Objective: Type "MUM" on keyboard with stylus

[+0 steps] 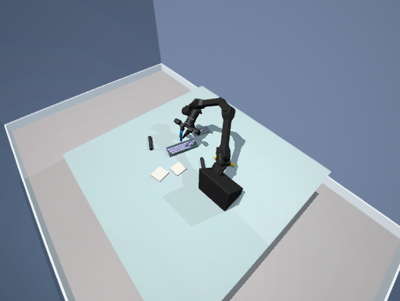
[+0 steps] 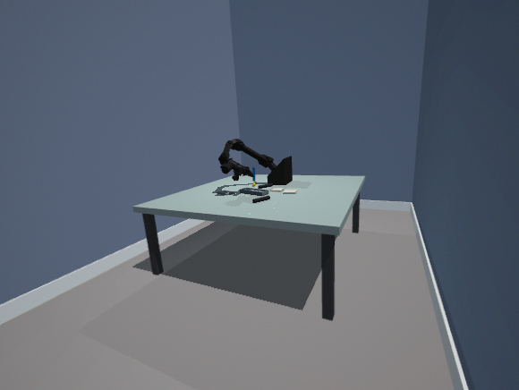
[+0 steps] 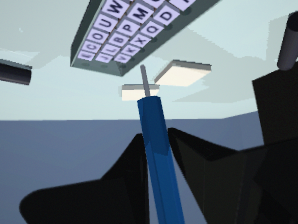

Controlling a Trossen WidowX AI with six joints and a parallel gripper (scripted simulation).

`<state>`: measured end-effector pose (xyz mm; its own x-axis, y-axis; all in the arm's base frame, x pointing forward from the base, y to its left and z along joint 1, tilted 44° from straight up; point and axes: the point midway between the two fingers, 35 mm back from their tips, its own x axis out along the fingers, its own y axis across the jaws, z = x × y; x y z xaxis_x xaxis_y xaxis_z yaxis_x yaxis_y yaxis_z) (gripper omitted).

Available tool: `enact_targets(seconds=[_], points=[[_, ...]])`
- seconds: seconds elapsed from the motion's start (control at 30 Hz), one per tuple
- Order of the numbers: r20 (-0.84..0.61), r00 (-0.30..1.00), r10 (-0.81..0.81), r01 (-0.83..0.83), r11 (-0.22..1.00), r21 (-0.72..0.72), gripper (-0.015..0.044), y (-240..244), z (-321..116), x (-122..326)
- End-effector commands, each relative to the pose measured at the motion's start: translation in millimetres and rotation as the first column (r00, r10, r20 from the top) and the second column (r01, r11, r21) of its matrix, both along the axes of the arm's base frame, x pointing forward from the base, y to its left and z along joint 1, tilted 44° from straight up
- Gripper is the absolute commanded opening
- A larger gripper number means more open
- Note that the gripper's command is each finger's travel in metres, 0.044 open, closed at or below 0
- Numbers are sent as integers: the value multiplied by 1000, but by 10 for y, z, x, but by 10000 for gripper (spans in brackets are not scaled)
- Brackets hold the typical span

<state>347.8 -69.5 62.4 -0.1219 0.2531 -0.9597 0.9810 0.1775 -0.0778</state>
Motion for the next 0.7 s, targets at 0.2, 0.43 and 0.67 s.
enact_targets(seconds=[0.2,0.43,0.67], points=[[-37,991,-130,131,991,10,0,4,46,62],[-37,991,-130,131,991,9,0,-208,-175,32],[-37,991,-130,131,991,9,0,-235,-205,26]])
